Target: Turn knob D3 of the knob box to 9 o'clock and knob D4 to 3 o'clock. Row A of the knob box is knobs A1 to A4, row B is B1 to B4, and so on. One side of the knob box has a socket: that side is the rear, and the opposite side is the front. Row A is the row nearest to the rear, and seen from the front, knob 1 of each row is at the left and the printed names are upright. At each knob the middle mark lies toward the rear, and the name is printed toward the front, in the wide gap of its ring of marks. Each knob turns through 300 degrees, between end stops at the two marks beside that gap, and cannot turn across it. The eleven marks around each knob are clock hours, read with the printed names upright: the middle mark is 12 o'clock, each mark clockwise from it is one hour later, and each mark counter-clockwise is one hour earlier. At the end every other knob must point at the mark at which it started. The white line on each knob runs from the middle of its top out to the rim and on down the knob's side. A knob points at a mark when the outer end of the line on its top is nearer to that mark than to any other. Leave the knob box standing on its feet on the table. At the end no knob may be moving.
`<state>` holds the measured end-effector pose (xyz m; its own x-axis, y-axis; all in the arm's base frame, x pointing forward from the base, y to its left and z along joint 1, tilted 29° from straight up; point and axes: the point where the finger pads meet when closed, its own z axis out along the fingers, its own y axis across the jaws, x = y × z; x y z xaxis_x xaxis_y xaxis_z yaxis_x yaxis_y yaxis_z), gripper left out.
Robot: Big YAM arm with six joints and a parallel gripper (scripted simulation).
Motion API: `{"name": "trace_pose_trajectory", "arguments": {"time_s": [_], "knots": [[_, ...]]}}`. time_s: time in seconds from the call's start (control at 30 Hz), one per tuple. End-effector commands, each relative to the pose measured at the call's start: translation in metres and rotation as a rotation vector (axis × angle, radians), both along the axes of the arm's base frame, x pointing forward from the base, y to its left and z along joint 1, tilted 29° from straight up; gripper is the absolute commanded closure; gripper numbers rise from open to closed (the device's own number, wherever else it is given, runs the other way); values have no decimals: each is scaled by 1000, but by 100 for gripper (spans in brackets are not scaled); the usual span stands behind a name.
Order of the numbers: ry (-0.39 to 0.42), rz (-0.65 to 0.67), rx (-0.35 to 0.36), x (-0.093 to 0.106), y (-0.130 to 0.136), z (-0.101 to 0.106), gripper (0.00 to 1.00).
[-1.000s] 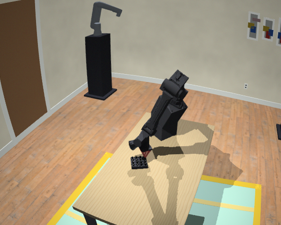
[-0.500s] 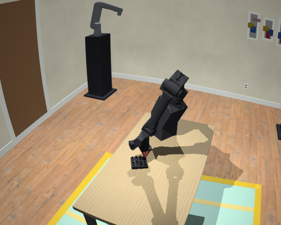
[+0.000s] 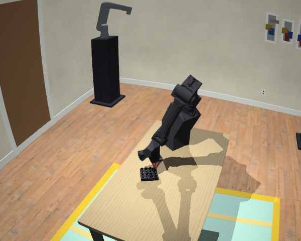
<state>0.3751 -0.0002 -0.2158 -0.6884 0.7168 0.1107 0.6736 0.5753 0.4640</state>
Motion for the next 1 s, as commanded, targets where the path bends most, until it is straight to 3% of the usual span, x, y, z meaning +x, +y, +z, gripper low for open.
{"name": "trace_pose_trajectory", "arguments": {"time_s": [0.0, 0.07, 0.1, 0.97], "knots": [[-10, -8, -4, 6, -1, 0, 81], [-10, -8, -4, 6, -1, 0, 81], [-10, -8, -4, 6, -1, 0, 92], [-10, -9, -3, 6, -1, 0, 92]]}}
